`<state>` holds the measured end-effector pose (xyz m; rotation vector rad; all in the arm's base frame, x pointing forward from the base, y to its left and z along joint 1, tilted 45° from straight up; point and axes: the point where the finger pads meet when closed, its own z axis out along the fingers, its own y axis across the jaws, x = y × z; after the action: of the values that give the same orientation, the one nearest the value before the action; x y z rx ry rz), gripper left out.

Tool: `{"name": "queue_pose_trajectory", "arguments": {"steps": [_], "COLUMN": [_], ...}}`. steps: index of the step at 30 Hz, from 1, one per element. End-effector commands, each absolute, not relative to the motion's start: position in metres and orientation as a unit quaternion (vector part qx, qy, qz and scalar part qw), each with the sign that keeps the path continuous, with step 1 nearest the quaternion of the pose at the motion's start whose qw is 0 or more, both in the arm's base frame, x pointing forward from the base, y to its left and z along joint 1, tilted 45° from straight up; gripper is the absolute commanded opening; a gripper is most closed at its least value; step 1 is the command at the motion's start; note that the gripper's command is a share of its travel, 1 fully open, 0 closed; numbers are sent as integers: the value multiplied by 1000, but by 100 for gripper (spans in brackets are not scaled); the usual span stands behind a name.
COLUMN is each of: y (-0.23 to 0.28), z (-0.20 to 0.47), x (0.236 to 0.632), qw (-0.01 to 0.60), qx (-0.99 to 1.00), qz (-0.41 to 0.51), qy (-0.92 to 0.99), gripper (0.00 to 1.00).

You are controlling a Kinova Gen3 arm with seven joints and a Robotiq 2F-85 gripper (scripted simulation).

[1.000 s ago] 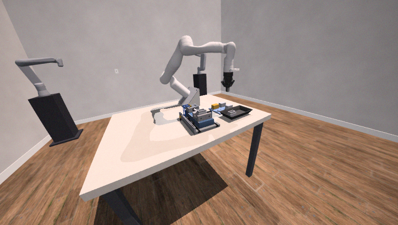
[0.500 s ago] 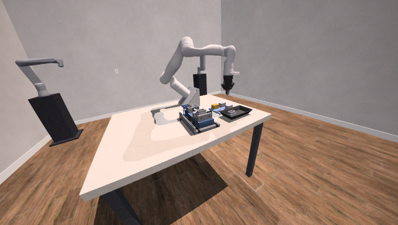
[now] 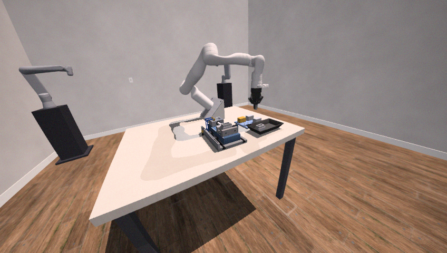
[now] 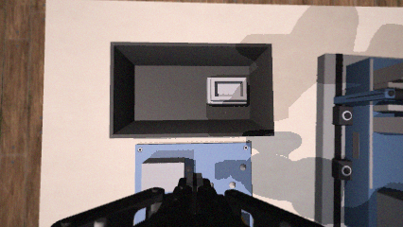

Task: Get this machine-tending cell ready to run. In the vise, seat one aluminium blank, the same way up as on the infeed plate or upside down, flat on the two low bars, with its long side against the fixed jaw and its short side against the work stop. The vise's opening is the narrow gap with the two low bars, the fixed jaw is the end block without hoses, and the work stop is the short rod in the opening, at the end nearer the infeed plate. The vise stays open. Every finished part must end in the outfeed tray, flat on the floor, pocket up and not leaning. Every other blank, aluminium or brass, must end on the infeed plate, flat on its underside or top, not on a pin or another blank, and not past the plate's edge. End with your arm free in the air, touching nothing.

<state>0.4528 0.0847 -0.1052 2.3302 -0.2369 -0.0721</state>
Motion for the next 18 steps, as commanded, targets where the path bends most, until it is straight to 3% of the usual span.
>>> {"name": "queue_pose_trajectory", "arguments": {"steps": [1,18], "y": [79,77], "z": [-110,-113], "x": [455,455], "qw": [388,388], "qx": [916,916], "qz": [-23,-23], "qy": [-97,-98], "gripper": [0,0]}}
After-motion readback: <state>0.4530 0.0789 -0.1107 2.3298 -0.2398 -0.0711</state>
